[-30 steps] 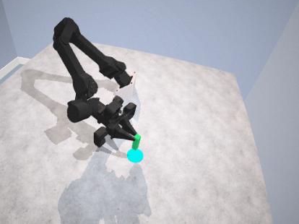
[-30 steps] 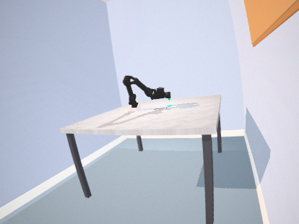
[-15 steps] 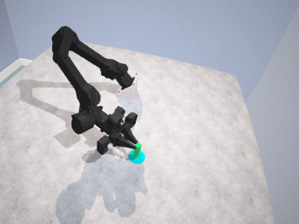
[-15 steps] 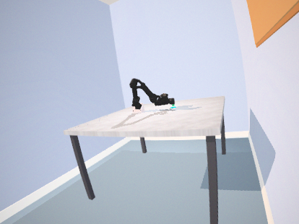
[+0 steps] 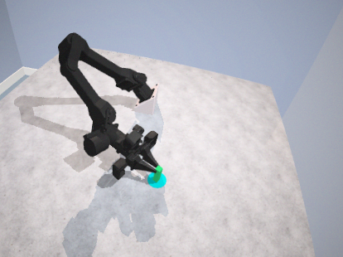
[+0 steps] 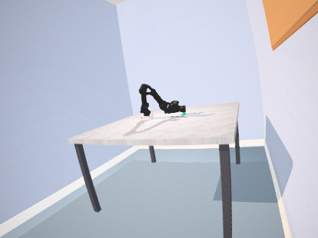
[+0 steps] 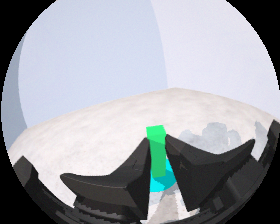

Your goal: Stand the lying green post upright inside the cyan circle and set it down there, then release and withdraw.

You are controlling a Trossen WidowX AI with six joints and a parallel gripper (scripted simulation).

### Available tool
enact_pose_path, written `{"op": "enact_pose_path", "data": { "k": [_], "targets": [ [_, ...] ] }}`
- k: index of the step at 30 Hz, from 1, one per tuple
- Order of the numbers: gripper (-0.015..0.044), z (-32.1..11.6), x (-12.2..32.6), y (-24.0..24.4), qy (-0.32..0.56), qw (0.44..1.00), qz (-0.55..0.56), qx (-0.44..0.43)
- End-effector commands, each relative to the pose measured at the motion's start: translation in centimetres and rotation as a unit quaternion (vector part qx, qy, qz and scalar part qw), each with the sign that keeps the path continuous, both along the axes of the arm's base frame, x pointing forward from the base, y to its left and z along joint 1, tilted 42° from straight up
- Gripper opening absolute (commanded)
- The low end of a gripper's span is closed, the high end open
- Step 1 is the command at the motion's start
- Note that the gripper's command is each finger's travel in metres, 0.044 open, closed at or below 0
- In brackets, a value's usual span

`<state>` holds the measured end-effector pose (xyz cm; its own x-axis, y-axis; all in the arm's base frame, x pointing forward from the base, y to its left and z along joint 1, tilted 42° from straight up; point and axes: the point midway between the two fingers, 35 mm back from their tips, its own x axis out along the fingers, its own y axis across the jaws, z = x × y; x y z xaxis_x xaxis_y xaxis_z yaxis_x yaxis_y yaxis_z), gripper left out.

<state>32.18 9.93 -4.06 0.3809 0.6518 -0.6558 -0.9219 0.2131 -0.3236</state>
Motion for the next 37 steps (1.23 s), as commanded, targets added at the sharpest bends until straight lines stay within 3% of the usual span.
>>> {"op": "enact_pose_path", "data": {
  "k": [1, 12, 26, 31, 37],
  "targets": [
    [0.0128, -0.2, -0.1, 0.0, 0.002, 1.000, 0.002, 0.001],
    [0.0400, -0.2, -0.1, 0.0, 0.002, 1.000, 0.002, 0.001],
    [0.0400, 6.4, -1.0, 5.8, 0.005, 1.000, 0.006, 0.003],
    [0.0400, 6.3, -0.8, 6.0, 0.018, 1.000, 0.000, -0.005],
    [0.0400, 4.3, 0.6, 7.3, 0.122, 0.987, -0.051, -0.095]
  ]
}}
